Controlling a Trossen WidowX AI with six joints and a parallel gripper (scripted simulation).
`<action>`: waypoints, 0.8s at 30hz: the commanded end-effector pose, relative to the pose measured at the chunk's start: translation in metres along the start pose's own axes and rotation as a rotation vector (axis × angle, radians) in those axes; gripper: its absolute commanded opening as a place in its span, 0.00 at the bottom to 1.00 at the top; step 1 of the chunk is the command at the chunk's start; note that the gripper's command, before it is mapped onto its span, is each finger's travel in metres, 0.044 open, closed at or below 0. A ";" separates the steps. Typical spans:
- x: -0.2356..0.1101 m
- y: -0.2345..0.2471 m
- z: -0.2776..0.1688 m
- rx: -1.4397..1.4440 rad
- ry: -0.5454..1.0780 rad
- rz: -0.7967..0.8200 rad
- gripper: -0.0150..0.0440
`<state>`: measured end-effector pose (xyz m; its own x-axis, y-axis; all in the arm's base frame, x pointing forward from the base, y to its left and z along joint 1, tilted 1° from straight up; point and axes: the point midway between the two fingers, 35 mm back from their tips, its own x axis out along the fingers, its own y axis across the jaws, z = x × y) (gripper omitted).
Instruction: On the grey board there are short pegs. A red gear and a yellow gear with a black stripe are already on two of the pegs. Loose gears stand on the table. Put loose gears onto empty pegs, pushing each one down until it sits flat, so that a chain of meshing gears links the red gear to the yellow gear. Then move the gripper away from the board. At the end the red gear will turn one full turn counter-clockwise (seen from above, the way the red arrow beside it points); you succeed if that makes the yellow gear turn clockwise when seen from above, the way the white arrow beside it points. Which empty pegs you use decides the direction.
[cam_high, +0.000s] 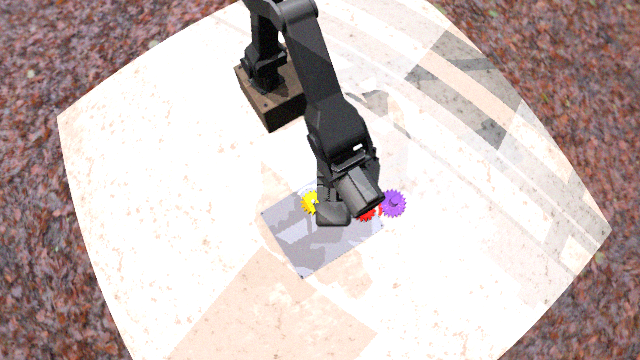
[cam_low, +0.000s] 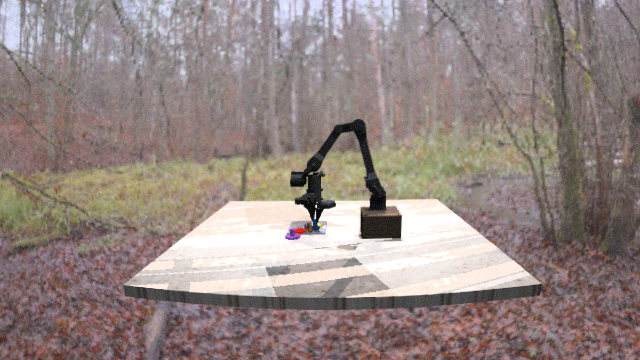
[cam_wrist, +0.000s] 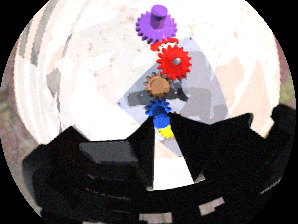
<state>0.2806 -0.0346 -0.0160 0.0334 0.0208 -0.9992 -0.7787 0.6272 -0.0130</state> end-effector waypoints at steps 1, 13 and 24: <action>0.001 0.000 0.001 -0.017 0.001 0.003 0.25; 0.002 0.002 0.000 0.229 0.002 0.003 0.25; 0.004 -0.001 0.001 0.488 0.002 0.002 0.25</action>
<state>0.2807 -0.0345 -0.0182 0.0328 0.0210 -0.9992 -0.4264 0.9045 0.0050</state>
